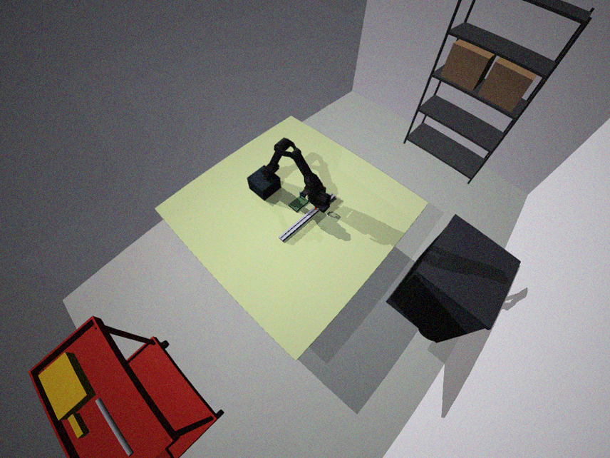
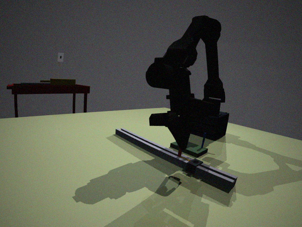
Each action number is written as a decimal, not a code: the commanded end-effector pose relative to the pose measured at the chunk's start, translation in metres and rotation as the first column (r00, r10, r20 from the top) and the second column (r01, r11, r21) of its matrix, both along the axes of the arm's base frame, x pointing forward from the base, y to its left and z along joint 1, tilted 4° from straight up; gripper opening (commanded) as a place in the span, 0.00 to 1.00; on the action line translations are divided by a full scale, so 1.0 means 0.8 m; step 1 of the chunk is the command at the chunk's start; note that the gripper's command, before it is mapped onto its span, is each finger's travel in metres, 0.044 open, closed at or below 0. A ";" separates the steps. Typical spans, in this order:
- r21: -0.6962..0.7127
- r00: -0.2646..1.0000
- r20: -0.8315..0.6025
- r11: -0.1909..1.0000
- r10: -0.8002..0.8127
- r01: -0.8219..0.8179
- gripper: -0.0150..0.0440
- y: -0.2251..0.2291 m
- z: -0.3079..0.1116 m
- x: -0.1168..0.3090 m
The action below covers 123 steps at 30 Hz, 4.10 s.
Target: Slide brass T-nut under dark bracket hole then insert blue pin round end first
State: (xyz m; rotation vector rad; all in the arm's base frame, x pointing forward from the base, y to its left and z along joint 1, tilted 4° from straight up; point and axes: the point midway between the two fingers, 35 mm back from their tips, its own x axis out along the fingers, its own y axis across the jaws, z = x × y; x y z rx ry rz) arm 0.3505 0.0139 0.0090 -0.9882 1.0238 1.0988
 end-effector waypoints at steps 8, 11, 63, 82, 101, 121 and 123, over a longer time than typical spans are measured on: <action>0.002 1.000 0.001 1.000 -0.003 0.003 0.00 0.007 0.000 0.002; 0.002 1.000 0.001 1.000 -0.003 0.003 0.00 0.008 0.000 0.002; -0.230 0.999 -0.044 0.973 0.010 -0.020 1.00 0.028 0.114 -0.025; -0.146 0.539 -0.085 0.545 -0.838 0.825 1.00 0.033 0.094 -0.173; -0.147 0.539 -0.085 0.545 -0.838 0.825 1.00 0.030 0.011 -0.167; -0.147 0.539 -0.085 0.545 -0.838 0.825 1.00 0.029 -0.028 -0.163; -0.147 0.539 -0.085 0.545 -0.838 0.825 1.00 0.029 -0.032 -0.163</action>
